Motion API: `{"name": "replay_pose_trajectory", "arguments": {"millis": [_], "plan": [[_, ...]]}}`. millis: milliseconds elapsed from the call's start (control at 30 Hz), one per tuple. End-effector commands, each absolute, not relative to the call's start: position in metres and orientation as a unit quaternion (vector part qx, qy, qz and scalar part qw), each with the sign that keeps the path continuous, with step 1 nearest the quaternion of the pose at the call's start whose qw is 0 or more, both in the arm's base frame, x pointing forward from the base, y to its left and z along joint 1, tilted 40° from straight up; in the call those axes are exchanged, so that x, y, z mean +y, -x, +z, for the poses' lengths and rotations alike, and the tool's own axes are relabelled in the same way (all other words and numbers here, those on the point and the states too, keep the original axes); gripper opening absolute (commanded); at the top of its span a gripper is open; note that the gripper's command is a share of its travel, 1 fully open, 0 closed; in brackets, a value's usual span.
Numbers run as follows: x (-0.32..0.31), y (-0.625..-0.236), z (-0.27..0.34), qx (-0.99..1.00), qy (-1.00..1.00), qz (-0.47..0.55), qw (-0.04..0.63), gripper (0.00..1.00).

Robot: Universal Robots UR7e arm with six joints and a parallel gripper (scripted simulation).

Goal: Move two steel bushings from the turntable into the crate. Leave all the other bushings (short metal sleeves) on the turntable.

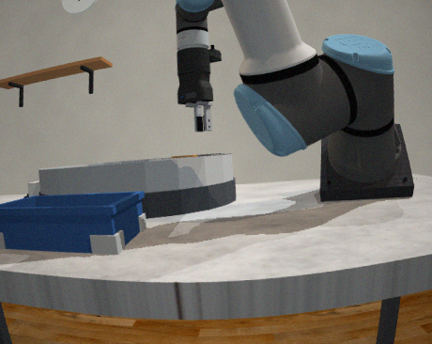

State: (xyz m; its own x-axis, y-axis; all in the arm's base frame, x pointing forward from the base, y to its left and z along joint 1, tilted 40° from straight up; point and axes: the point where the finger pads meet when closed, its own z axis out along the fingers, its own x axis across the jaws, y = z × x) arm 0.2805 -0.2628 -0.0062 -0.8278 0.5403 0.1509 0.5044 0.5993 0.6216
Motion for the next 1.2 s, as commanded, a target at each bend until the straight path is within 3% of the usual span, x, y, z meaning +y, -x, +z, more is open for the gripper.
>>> {"name": "replay_pose_trajectory", "arguments": {"millis": [0,1167], "plan": [[-0.263,-0.281,-0.006,0.894,-0.292,0.339,0.027,0.45],[-0.246,-0.288,-0.029,0.894,-0.292,0.338,0.027,0.45]]}}
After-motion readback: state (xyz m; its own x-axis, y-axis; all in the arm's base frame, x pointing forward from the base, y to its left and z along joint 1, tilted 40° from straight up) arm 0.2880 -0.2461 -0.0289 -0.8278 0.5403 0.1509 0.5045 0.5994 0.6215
